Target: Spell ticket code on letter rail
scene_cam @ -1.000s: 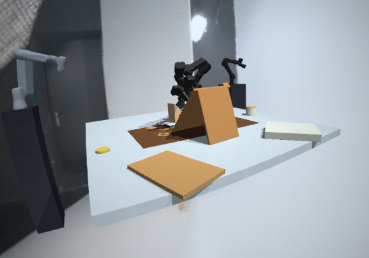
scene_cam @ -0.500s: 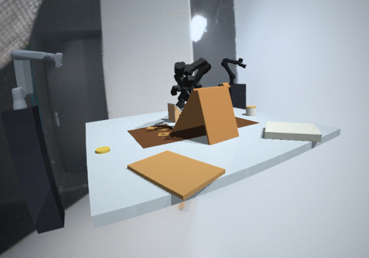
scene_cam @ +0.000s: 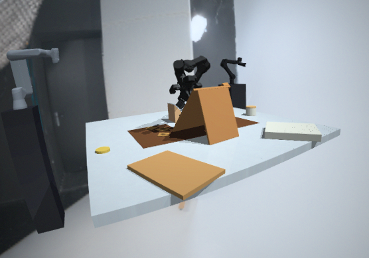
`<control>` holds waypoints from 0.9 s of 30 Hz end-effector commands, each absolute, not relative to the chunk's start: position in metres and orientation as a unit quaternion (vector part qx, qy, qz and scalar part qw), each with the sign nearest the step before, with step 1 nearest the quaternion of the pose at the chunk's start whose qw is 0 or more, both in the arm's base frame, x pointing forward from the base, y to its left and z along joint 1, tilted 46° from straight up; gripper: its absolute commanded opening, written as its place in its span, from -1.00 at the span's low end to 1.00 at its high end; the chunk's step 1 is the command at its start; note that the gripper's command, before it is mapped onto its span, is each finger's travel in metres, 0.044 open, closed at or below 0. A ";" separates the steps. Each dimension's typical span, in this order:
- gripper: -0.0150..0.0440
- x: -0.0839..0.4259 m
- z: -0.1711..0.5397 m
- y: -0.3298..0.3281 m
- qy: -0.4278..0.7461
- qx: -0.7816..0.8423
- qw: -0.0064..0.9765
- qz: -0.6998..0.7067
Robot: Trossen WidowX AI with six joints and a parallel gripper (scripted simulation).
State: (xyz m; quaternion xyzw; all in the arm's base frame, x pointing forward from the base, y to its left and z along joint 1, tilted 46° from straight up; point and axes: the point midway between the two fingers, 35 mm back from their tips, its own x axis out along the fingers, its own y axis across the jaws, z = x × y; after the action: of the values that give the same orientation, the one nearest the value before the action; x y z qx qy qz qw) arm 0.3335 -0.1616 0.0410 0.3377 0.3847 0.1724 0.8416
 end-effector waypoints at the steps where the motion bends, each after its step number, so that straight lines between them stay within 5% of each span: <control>1: -0.49 0.345 0.037 -0.171 0.438 0.319 0.820 0.186; 12: -0.49 0.350 0.037 -0.173 0.576 0.270 0.723 0.270; 27: -0.49 0.352 0.036 -0.170 0.583 0.267 0.716 0.276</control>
State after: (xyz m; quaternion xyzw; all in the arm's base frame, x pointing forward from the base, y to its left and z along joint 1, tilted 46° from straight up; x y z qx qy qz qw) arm 0.3501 -0.1699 0.0362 0.2702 0.5823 0.2758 0.7154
